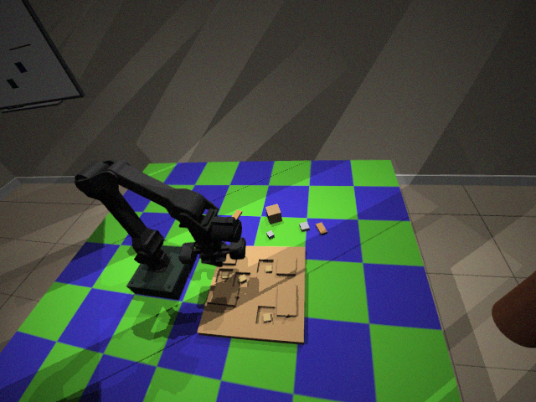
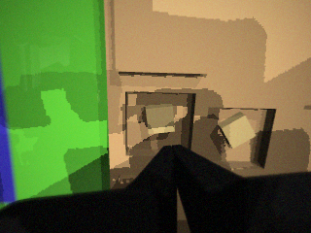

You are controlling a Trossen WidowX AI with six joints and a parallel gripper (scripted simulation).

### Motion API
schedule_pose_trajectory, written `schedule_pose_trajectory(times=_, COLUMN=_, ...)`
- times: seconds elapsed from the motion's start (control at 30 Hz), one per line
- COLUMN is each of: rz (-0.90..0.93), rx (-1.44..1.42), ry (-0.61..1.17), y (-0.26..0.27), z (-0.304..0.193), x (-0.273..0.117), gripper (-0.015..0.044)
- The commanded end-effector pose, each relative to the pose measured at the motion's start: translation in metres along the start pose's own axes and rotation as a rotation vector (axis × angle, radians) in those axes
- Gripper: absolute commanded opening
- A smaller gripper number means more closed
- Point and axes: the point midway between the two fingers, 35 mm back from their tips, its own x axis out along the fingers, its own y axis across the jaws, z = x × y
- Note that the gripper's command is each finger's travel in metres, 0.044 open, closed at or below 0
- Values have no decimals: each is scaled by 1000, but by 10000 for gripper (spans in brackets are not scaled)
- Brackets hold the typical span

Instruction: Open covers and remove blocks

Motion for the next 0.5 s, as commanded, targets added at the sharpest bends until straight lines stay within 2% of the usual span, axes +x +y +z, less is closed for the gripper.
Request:
schedule_pose_trajectory(times=0.0, rz=8, rx=-6, ry=-6, y=2, z=1, x=13, gripper=0)
schedule_pose_trajectory(times=0.23, rz=8, rx=-6, ry=-6, y=3, z=-1, x=43, gripper=0)
schedule_pose_trajectory(times=0.47, rz=8, rx=-6, ry=-6, y=3, z=-1, x=44, gripper=0)
